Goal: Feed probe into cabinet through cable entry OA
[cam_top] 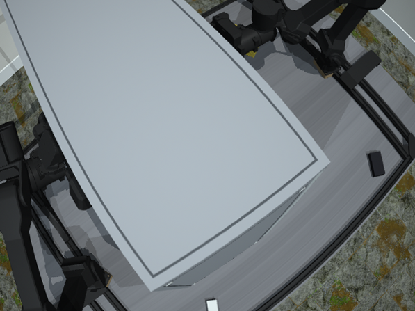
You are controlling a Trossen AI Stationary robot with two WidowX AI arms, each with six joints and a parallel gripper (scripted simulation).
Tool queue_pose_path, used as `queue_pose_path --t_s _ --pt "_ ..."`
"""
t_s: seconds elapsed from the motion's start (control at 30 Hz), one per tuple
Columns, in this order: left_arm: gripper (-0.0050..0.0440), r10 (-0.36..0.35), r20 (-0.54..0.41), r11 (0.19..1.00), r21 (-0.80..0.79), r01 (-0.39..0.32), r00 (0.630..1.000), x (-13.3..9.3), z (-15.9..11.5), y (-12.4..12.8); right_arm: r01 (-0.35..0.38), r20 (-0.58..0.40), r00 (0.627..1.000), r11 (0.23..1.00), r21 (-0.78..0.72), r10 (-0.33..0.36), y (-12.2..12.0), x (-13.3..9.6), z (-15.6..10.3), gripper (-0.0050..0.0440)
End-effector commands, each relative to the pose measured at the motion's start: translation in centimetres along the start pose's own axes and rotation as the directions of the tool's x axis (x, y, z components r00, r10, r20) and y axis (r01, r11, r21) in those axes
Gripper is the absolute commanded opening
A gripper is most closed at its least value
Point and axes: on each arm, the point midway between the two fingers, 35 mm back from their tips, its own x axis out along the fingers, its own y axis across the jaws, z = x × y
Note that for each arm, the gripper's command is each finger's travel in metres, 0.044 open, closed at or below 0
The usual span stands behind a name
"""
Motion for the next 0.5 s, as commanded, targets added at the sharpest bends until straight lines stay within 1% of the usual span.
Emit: queue_pose_path --t_s 0.0,0.47 --pt "0.0 0.013 0.004 1.0 -0.007 -0.013 1.0 0.8 0.1 0.4 0.002 0.002 1.0 1.0 0.003 -0.002 -0.1 0.0 0.1 0.044" --pt "0.0 0.013 0.004 1.0 -0.007 -0.013 1.0 2.7 -0.3 0.0 0.002 0.002 1.0 1.0 0.003 -0.002 -0.1 0.0 0.1 0.044"
